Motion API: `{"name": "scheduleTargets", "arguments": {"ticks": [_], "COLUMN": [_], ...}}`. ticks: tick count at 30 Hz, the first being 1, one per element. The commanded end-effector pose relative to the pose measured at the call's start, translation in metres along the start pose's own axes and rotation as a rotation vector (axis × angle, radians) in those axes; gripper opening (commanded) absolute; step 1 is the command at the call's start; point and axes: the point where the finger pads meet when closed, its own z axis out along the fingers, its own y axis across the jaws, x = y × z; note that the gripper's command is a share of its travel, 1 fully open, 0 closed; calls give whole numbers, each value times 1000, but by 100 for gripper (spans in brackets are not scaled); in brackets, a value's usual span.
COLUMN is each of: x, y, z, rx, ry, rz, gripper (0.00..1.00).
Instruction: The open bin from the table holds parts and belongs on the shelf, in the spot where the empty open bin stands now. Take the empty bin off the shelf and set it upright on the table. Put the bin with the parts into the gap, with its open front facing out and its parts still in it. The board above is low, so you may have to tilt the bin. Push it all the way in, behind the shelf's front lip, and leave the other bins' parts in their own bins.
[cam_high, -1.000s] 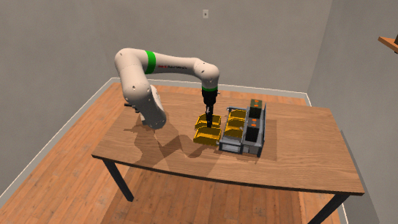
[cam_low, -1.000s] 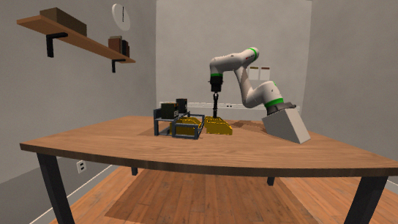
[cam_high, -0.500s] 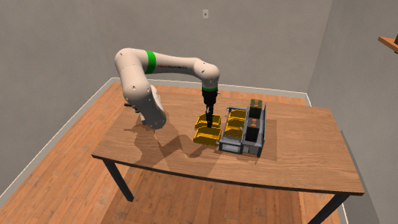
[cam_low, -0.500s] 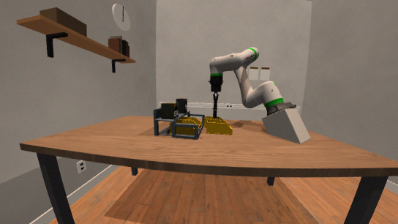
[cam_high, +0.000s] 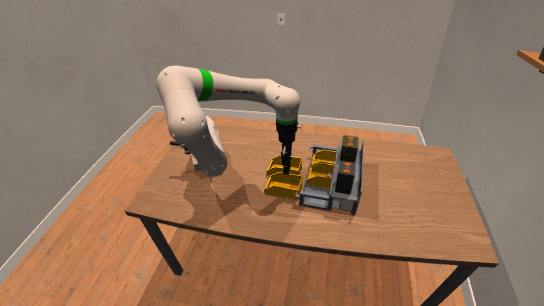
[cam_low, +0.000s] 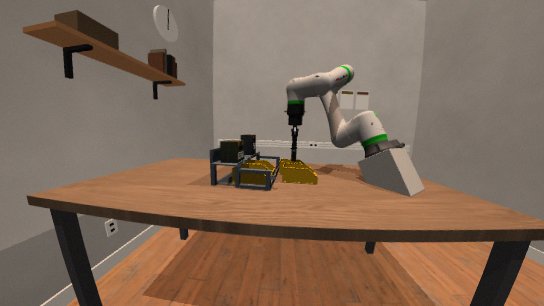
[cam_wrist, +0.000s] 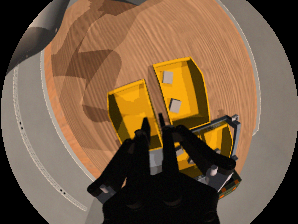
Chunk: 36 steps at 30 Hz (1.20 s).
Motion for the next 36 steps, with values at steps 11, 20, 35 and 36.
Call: {"name": "scheduleTargets", "arguments": {"ticks": [11,20,35,36], "x": [0,0,0,0], "y": [0,0,0,0], "z": [6,19,37,38], "rx": [0,0,0,0], "ry": [-1,-1,-1,-1], "rz": [0,0,0,0], "gripper": [24,24,24,24]}}
